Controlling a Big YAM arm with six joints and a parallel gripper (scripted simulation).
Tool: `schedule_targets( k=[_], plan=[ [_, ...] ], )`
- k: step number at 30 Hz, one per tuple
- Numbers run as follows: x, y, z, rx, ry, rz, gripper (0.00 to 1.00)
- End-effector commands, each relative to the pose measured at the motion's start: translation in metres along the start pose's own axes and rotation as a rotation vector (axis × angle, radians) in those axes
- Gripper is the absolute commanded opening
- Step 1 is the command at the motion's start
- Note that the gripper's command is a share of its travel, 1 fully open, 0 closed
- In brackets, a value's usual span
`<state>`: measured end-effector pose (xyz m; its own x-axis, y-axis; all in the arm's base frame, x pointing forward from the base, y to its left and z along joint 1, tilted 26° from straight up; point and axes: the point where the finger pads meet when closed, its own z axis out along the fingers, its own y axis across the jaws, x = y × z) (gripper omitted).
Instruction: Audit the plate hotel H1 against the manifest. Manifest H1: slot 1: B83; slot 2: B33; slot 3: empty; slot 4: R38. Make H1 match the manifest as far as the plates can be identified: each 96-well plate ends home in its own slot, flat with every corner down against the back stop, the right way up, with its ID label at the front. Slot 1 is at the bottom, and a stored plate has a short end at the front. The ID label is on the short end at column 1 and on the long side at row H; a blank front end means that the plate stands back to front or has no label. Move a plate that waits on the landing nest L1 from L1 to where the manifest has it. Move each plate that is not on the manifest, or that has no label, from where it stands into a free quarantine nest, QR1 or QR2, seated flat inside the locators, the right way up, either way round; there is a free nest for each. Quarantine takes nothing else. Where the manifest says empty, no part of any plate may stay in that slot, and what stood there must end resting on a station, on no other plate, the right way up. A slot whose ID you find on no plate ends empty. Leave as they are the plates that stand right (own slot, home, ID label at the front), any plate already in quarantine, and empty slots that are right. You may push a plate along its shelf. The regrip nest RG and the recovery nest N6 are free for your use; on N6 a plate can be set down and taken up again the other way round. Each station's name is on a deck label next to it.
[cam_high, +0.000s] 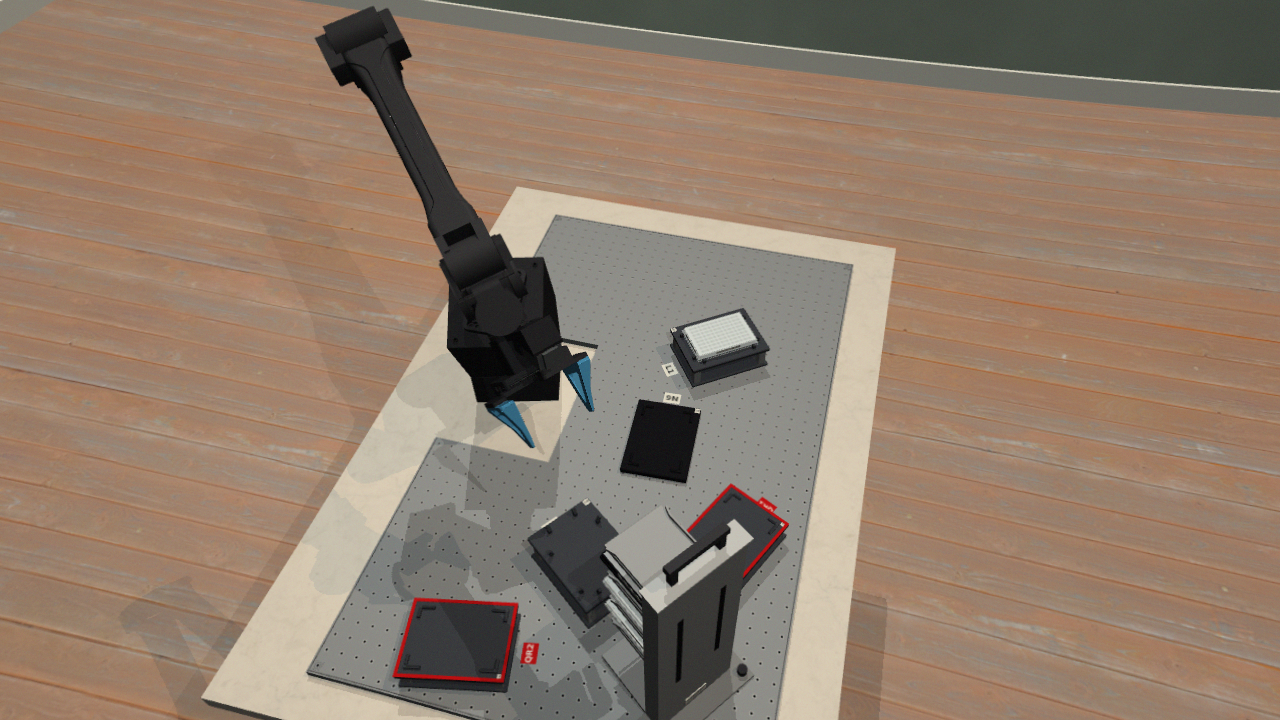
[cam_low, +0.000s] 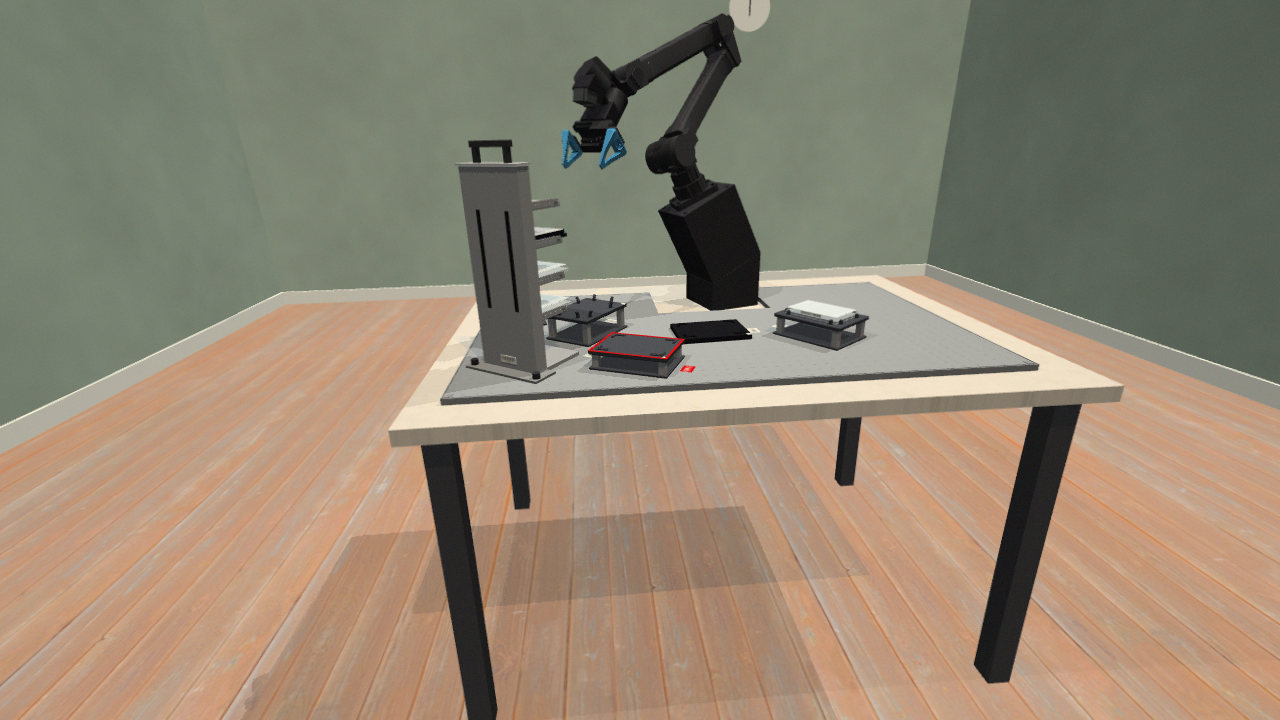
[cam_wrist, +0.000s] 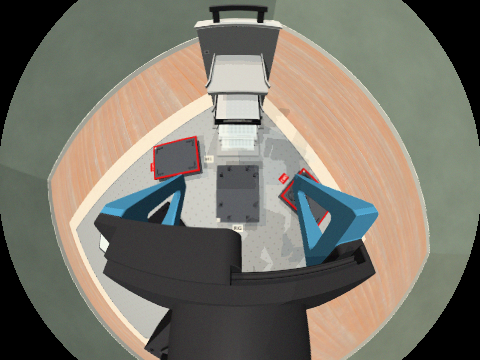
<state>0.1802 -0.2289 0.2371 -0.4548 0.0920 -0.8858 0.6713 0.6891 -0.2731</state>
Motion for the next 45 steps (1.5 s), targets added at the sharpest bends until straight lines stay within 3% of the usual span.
schedule_targets(
  k=[1,3,5,6,25,28,36,45],
  plan=[
    [-0.009,0.002,-0.002,-0.01,0.0,0.01,1.0],
    [0.002,0.005,0.001,-0.016,0.019,0.011,1.0],
    [-0.009,0.0,-0.002,-0.006,0.0,0.013,1.0],
    [-0.021,-0.005,-0.007,0.009,-0.034,0.003,1.0],
    [-0.021,-0.005,-0.007,0.009,-0.034,0.003,1.0],
    [-0.018,-0.001,-0.001,-0.001,-0.029,0.01,1.0],
    [-0.038,-0.006,0.008,0.008,-0.06,0.01,1.0],
    [-0.039,-0.005,0.021,0.007,-0.055,0.011,1.0]
  ],
)
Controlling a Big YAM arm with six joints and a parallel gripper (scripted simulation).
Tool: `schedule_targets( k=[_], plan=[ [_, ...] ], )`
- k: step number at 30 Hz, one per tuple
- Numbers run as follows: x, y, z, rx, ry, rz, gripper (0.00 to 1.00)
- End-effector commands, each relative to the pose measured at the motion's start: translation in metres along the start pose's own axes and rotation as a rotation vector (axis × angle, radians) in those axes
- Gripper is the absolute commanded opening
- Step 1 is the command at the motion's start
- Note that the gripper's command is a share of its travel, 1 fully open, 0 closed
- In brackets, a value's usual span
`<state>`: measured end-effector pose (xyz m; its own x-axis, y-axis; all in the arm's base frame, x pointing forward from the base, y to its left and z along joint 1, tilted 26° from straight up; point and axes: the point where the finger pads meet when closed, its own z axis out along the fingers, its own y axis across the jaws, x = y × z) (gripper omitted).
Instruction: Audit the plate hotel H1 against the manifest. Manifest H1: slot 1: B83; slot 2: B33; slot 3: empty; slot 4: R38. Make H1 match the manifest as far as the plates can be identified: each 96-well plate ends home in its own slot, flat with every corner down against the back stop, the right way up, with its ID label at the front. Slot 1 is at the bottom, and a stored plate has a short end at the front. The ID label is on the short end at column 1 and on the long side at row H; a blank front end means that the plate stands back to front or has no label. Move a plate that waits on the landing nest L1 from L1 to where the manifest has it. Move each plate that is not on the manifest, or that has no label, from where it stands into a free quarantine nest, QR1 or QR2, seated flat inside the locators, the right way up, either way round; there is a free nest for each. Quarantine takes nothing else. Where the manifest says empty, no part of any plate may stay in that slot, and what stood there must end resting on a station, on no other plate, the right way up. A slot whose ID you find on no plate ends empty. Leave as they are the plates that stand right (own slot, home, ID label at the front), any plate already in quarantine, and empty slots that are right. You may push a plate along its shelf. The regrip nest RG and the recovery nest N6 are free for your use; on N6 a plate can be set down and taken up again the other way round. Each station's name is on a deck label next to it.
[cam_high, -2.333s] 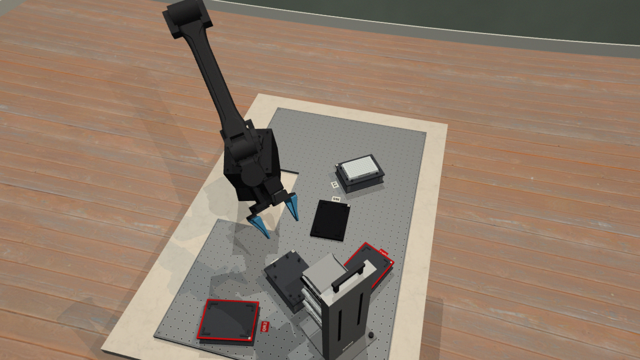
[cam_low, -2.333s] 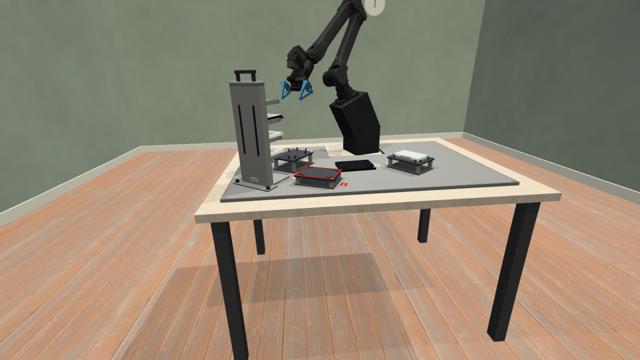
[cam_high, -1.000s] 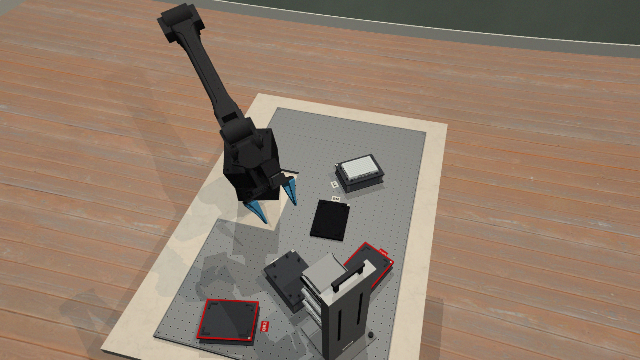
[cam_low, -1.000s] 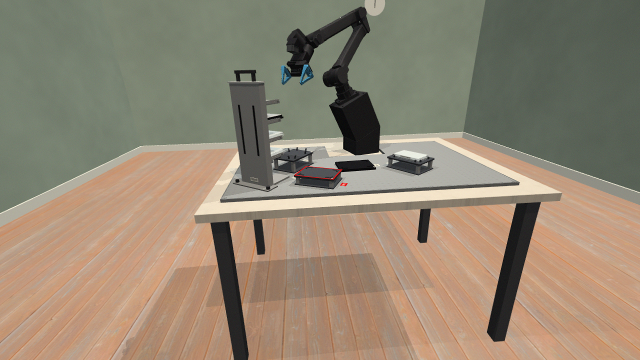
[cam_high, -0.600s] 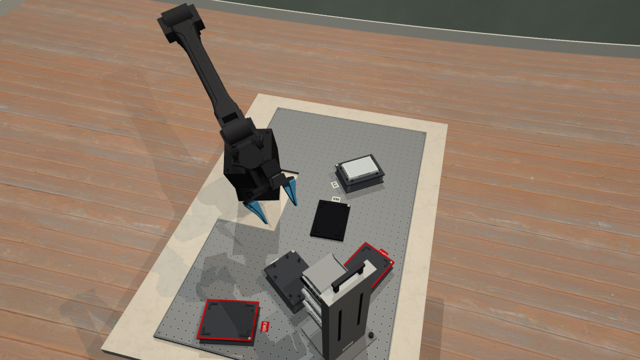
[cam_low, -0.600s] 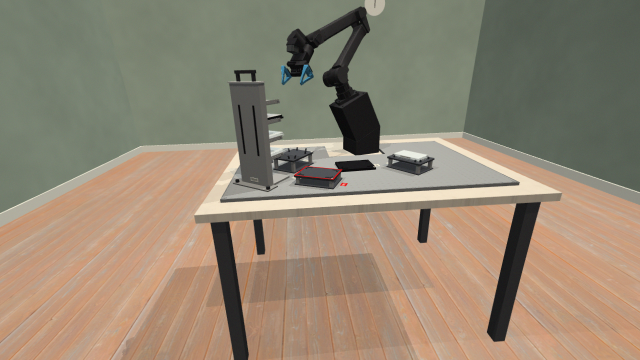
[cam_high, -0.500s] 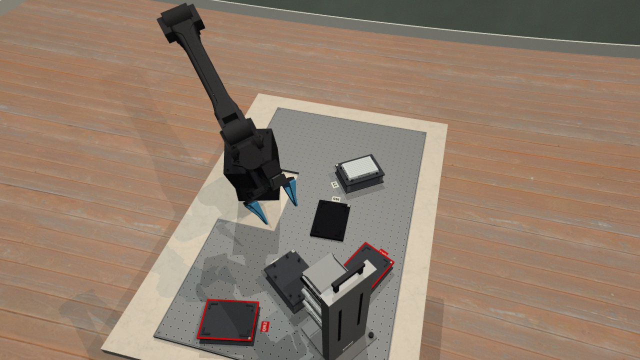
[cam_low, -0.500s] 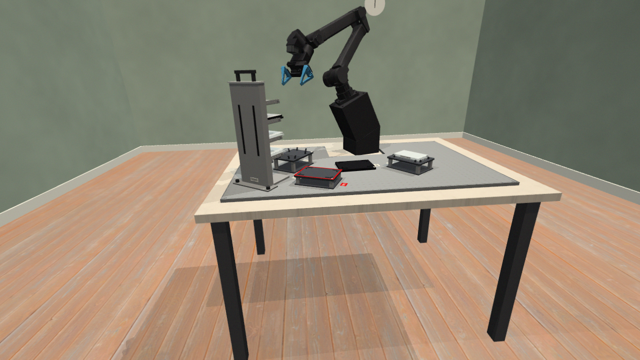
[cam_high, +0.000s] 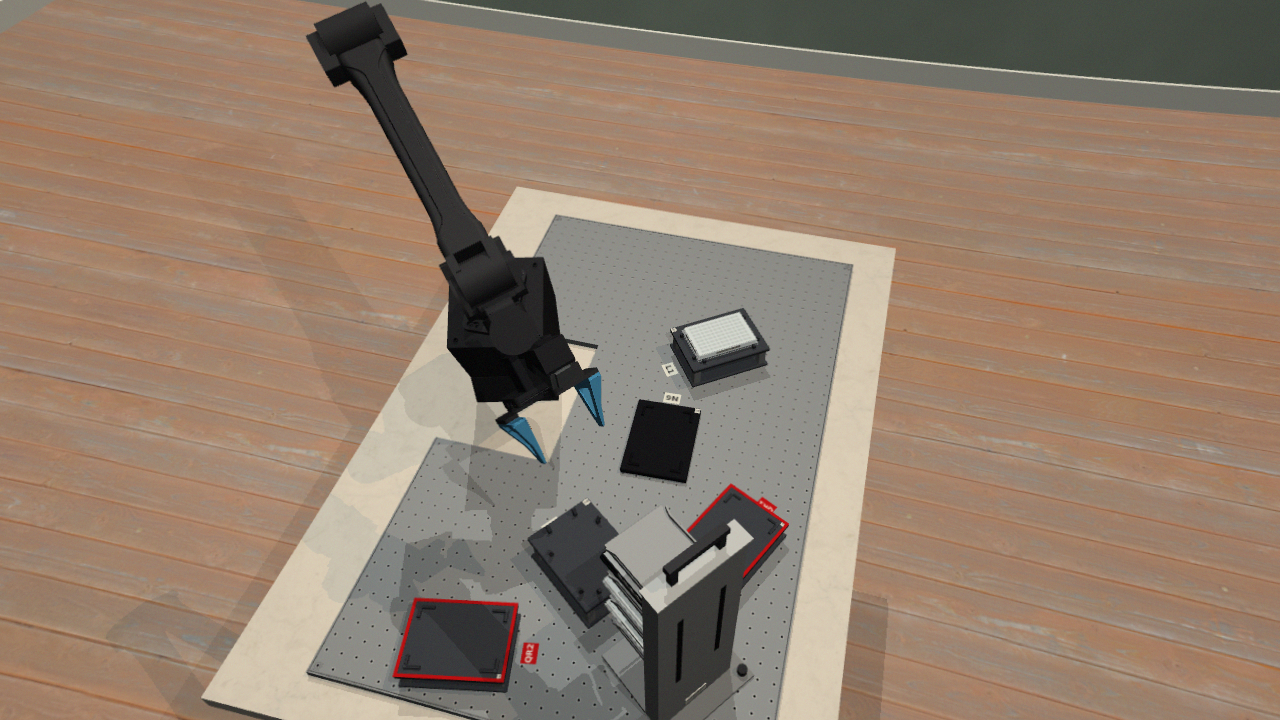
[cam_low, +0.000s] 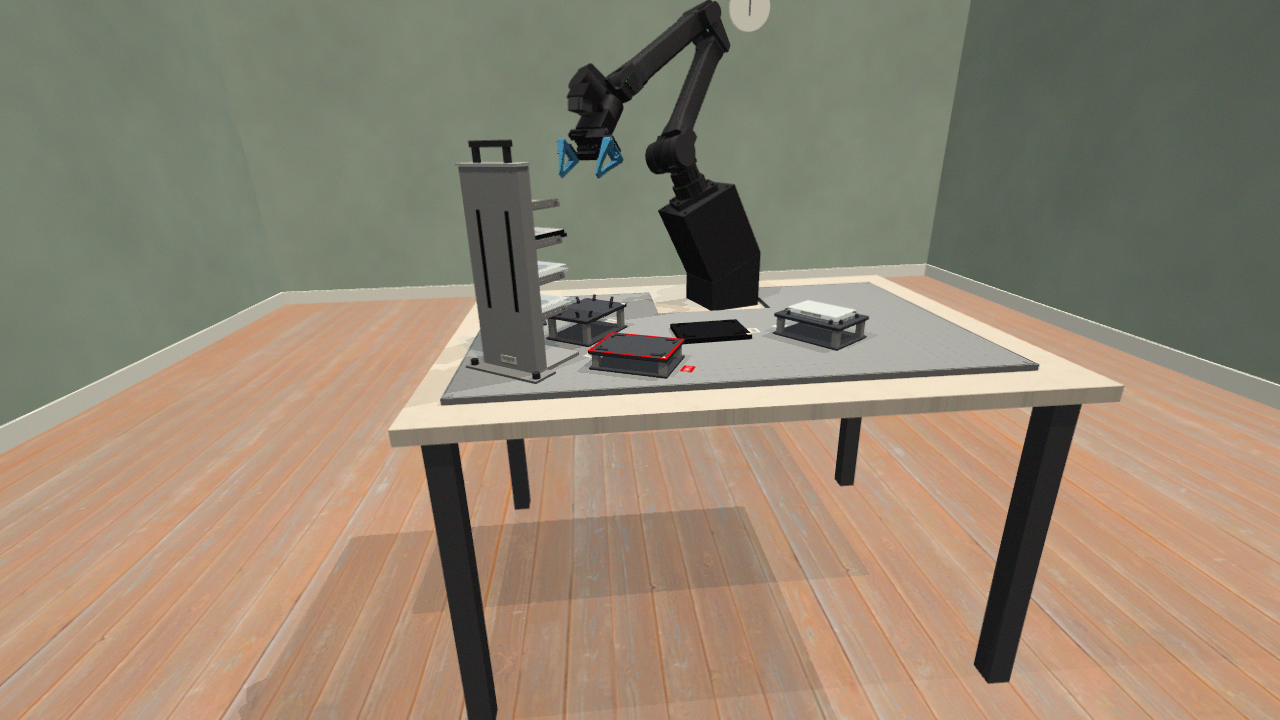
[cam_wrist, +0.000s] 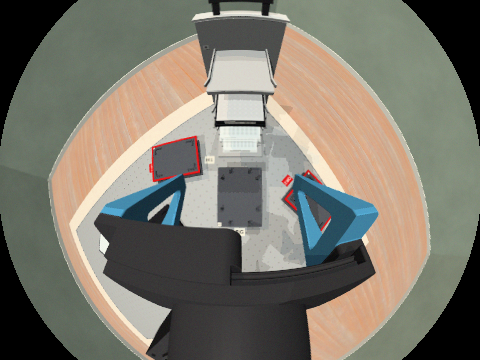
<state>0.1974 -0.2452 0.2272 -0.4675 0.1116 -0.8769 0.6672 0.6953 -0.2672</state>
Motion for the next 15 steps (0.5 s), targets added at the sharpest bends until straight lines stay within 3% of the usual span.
schedule_targets(
  k=[1,5,8,11,15],
  plan=[
    [-0.024,-0.004,0.0,0.011,-0.056,0.008,1.0],
    [-0.044,-0.009,0.002,0.017,-0.087,0.008,1.0],
    [-0.036,-0.006,0.01,0.012,-0.071,0.008,1.0],
    [-0.048,-0.01,0.013,0.019,-0.089,0.009,1.0],
    [-0.042,-0.006,0.021,0.013,-0.076,0.008,1.0]
  ],
)
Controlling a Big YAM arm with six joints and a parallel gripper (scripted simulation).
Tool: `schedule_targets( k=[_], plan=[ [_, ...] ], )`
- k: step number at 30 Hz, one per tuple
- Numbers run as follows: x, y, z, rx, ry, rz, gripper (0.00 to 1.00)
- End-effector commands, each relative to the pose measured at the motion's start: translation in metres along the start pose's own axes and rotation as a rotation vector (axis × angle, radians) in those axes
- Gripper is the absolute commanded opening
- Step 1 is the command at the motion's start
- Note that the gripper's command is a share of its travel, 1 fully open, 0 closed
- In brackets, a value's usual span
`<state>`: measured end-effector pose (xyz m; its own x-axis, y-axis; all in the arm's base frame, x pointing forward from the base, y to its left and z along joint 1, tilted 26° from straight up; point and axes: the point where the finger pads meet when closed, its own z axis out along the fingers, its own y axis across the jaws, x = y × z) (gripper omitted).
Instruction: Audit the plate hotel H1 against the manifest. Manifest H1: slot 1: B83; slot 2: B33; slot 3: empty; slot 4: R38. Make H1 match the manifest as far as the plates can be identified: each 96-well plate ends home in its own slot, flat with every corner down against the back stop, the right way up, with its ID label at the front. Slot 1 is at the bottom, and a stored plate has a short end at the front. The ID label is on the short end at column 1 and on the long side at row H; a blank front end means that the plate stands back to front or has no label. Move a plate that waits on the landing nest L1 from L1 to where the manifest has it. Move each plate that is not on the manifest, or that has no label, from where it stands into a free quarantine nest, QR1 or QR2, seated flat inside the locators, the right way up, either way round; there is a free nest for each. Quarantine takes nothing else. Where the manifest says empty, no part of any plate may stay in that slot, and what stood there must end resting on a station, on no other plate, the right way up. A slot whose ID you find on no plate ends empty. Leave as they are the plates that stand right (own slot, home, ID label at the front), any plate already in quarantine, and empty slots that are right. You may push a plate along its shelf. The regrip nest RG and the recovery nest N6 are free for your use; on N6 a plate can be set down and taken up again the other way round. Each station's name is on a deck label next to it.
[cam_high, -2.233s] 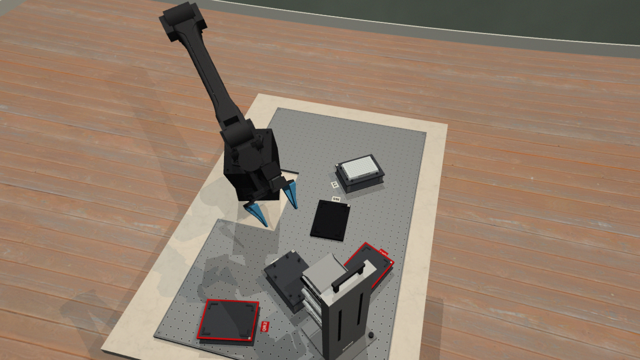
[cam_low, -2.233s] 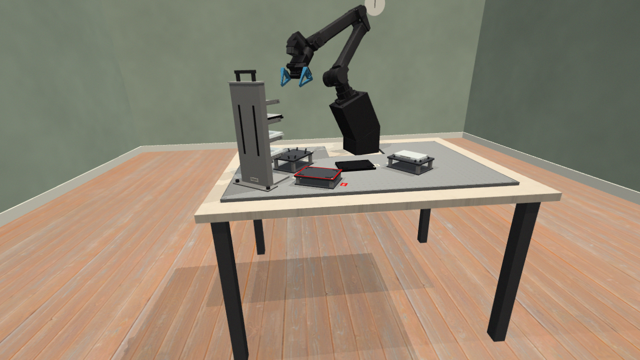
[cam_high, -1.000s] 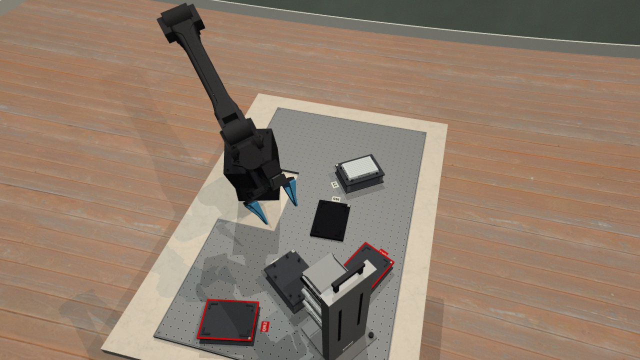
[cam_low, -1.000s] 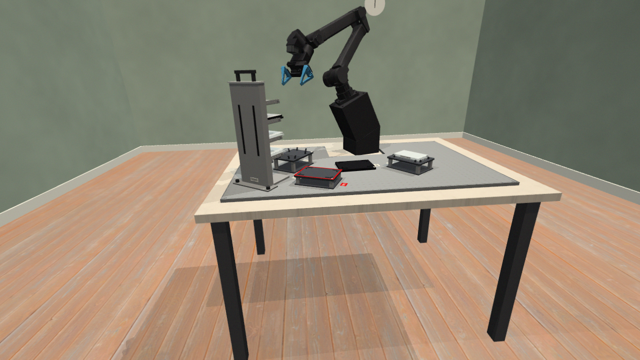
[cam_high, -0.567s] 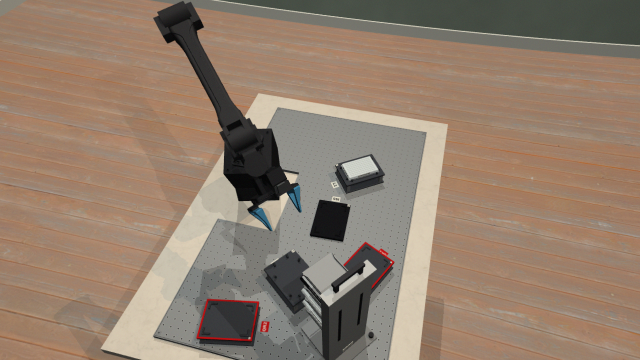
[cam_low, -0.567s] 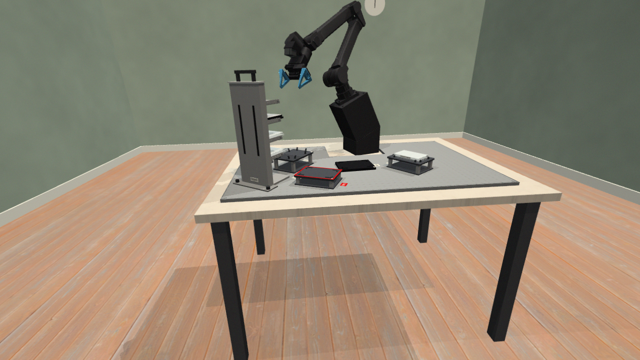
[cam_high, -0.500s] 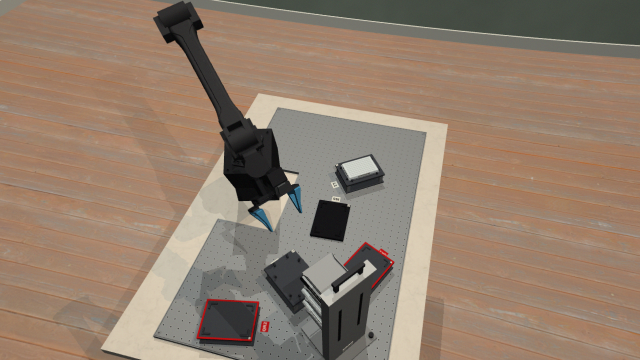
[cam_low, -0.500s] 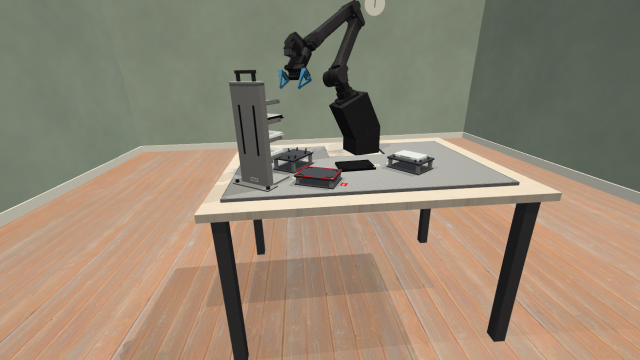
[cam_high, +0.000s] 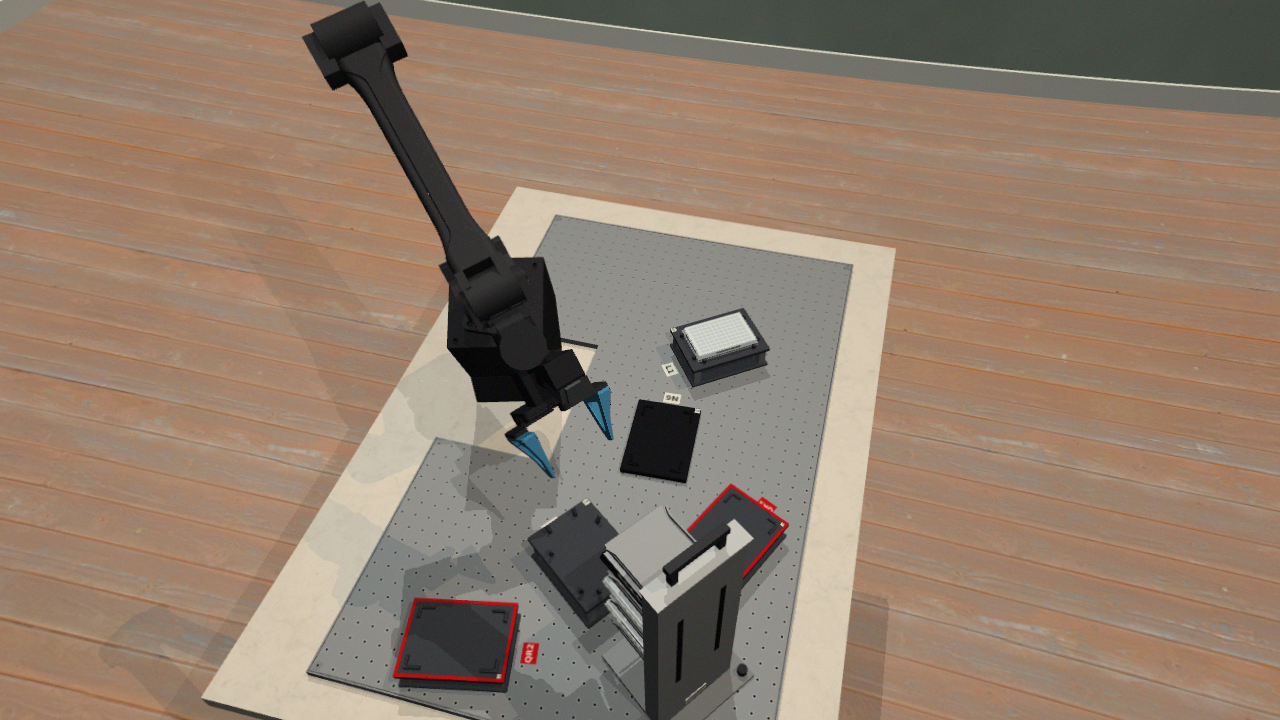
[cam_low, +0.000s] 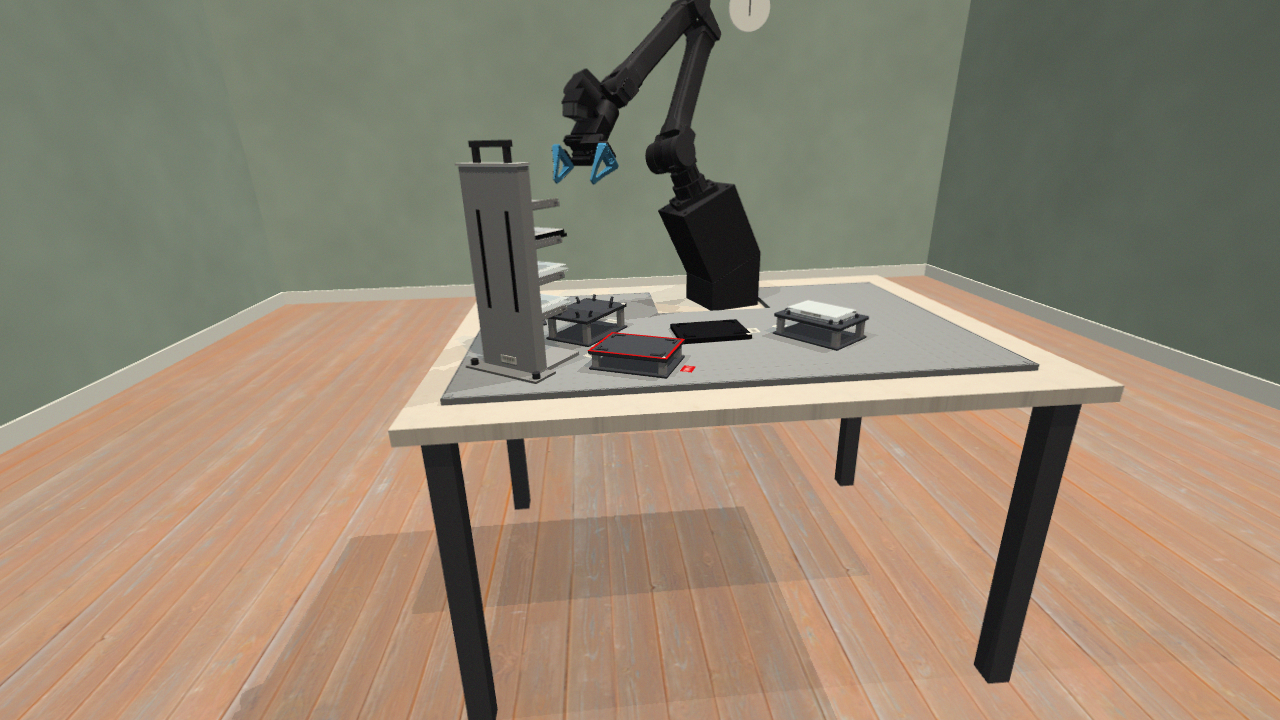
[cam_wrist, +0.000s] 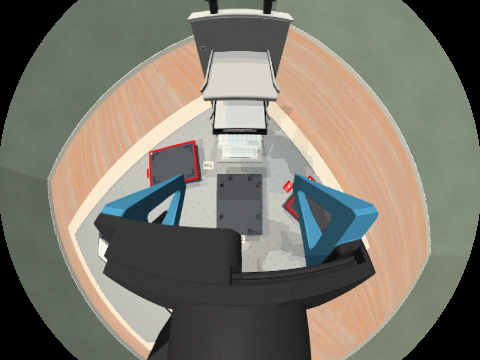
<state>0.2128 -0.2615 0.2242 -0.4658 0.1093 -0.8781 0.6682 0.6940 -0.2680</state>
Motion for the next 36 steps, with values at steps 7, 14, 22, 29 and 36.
schedule_targets(
  k=[7,14,22,29,36],
  plan=[
    [-0.031,-0.004,0.01,0.008,-0.062,0.008,1.0],
    [-0.038,-0.005,0.021,0.009,-0.068,0.008,1.0],
    [-0.024,0.0,0.033,0.002,-0.042,0.008,1.0],
    [-0.035,-0.006,0.036,0.013,-0.053,0.002,1.0],
    [-0.035,-0.006,0.036,0.013,-0.053,0.002,1.0]
  ],
)
